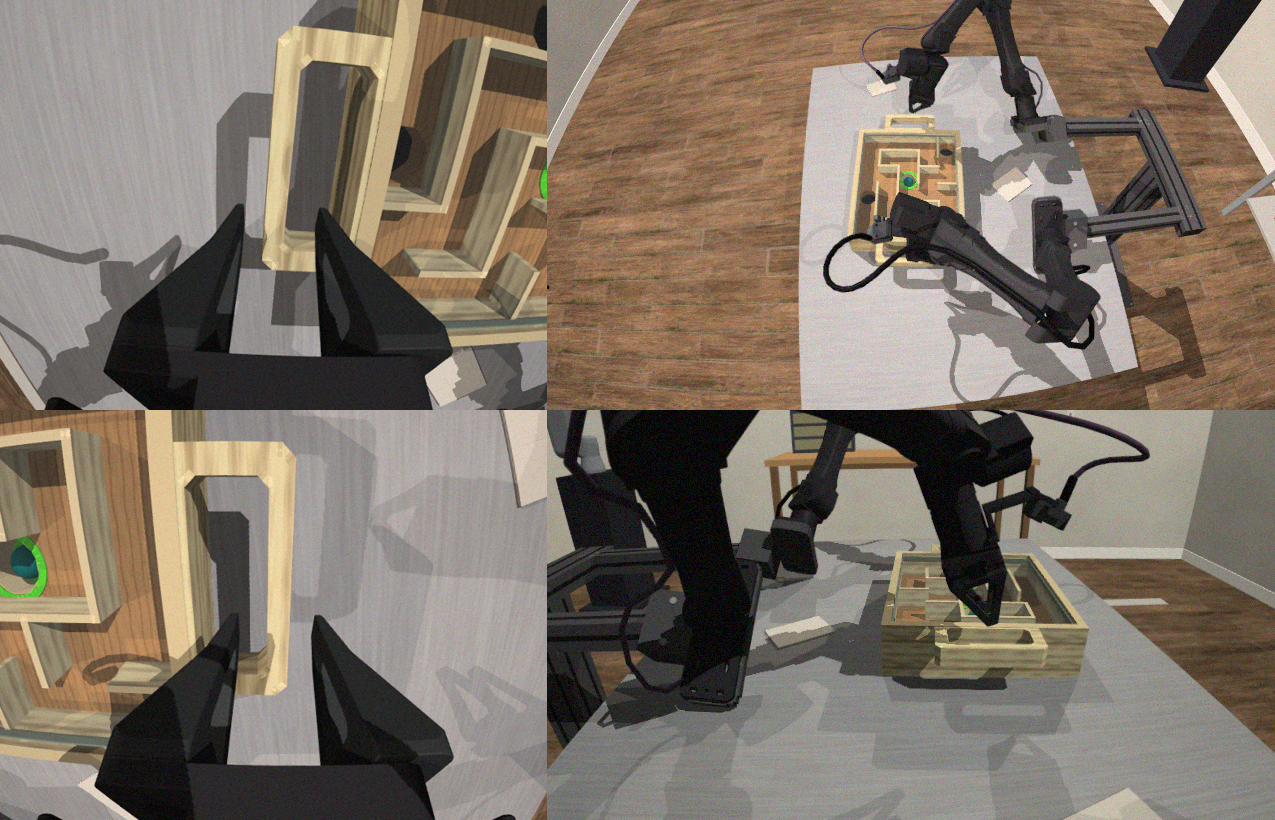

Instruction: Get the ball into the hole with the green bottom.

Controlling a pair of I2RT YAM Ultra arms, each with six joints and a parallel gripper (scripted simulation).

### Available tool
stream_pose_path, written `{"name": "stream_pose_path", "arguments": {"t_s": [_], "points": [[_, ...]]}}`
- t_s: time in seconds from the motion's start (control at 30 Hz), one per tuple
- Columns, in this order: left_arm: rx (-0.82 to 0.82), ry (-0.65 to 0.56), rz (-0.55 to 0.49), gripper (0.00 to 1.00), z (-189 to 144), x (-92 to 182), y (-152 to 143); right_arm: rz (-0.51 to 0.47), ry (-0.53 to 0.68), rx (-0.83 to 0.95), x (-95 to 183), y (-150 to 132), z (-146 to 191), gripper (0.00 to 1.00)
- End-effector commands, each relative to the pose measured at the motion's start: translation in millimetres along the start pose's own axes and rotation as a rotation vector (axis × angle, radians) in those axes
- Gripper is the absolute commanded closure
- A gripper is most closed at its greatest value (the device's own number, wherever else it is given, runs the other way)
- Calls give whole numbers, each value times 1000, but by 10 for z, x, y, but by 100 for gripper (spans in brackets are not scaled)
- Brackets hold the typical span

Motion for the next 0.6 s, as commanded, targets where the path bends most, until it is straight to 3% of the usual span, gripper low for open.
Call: {"name": "stream_pose_path", "arguments": {"t_s": [0.0,0.57], "points": [[-9,6,-13,64,-11,76,-2,-29,5,-25,229,101,-5,64],[-9,6,-13,64,-11,76,-2,-14,-6,4,181,30,41,64]]}}
Point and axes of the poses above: on each arm, the point where the finger pads meet when closed, its own x axis back along the fingers, its own z axis across the jaws, y = z × x, the point moved 9 cm from there along x, back along the fingers, and after that the axes turned 11 degrees about -x, right-handed, at the moved point
